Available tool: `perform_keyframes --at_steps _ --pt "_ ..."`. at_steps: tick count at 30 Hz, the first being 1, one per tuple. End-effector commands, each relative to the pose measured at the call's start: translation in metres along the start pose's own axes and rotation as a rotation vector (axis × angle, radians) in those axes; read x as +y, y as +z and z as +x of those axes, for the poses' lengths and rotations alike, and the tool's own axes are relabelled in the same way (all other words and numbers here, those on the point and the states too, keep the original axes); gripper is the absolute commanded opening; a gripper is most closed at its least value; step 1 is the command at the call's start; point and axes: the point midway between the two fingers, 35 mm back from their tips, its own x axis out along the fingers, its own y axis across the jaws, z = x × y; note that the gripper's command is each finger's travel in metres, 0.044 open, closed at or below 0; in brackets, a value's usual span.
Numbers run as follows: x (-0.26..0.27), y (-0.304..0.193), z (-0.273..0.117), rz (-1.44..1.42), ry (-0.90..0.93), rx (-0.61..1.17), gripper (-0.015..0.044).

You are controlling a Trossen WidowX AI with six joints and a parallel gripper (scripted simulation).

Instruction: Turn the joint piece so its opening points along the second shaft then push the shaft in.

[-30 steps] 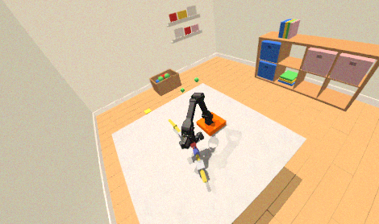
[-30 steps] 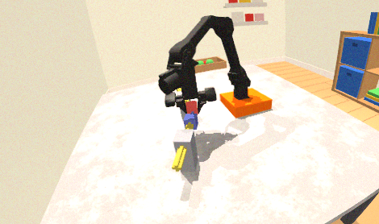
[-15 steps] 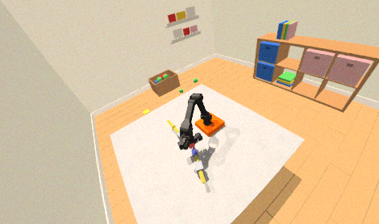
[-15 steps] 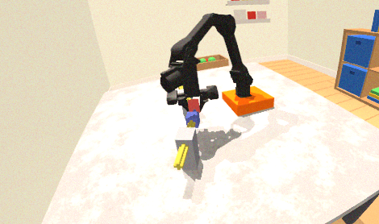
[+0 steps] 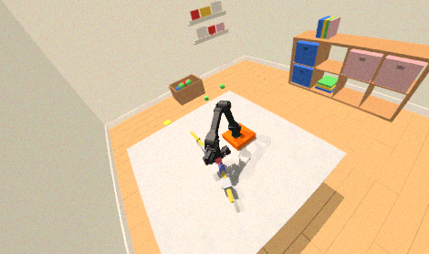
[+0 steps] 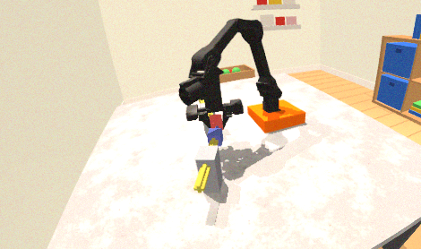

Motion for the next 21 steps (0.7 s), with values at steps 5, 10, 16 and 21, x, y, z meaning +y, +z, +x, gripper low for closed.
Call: perform_keyframes --at_steps 5,10,16,21 --pt "0.003 0.0 0.007 -0.066 0.005 0.131 0.0" --pt "0.006 -0.001 0.011 -0.112 0.002 0.224 0.0" --pt "0.008 -0.002 0.016 -0.163 -0.006 0.326 0.0" --pt "0.008 -0.003 0.017 -0.171 -0.012 0.345 0.0"
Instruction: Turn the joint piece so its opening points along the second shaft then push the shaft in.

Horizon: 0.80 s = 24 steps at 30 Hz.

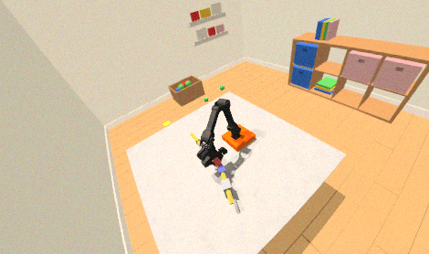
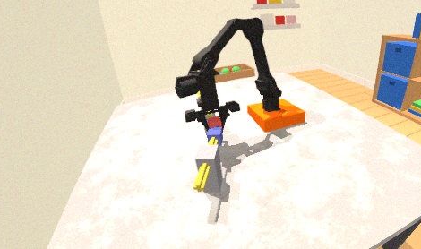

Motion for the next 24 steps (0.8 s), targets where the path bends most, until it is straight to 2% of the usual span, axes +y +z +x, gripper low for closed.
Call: perform_keyframes --at_steps 1,12,17,20,24 --pt "0.0004 0.0001 0.0006 -0.008 -0.001 0.013 0.0" --pt "0.0 0.0 0.0003 -0.002 -0.001 0.005 0.0" --pt "0.0 0.0 0.0003 -0.002 -0.001 0.005 0.0131" --pt "0.0 0.0 0.0003 -0.002 -0.001 0.005 0.0147" --pt "0.0 0.0 0.0003 -0.002 -0.001 0.005 0.0252"
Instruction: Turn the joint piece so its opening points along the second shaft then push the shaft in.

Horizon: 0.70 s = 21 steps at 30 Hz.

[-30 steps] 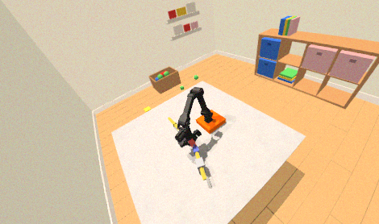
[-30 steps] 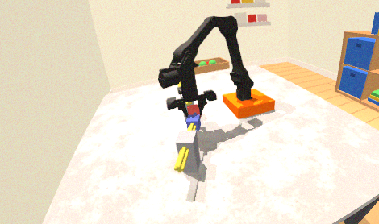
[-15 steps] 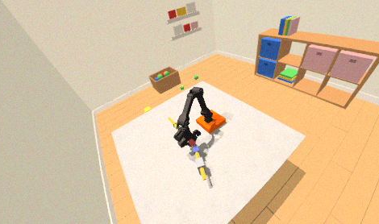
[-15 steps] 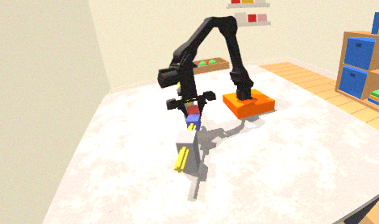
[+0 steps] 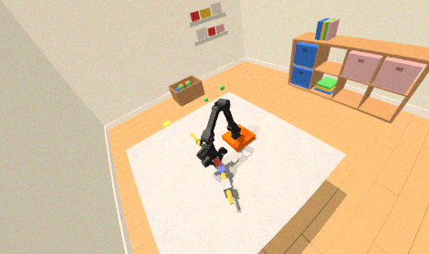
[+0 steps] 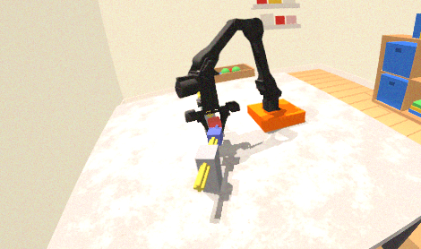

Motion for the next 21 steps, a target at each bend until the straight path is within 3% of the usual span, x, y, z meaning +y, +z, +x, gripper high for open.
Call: perform_keyframes --at_steps 1,7,17,21 --pt "0.0001 0.0001 -0.0002 0.001 0.001 -0.001 0.0278" --pt "0.0001 0.0001 -0.0002 0.001 0.001 -0.001 0.0436" --pt "0.0 0.0 -0.0004 0.001 0.0 -0.006 0.044" --pt "-0.0009 -0.0016 -0.0064 0.004 -0.005 -0.111 0.044"
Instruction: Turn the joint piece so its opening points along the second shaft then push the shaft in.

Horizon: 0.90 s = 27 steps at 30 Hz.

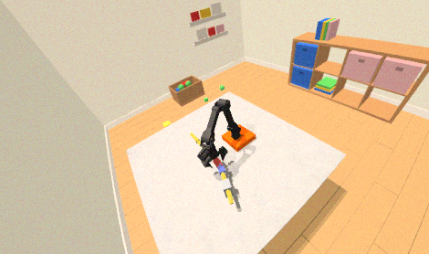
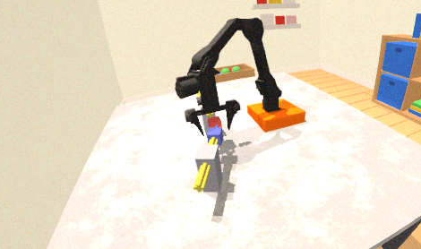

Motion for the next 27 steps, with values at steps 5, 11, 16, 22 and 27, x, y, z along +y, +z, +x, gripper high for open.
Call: perform_keyframes --at_steps 5,11,16,22,27 --pt "0.0 -0.005 -0.016 -0.008 0.015 -0.202 0.044" --pt "0.0 -0.008 -0.027 -0.019 0.039 -0.296 0.044" --pt "0.0 -0.008 -0.025 -0.011 0.018 -0.313 0.044" --pt "0.002 -0.011 -0.037 -0.126 0.003 -0.297 0.044" --pt "0.004 -0.013 -0.053 -0.294 -0.015 -0.274 0.044"
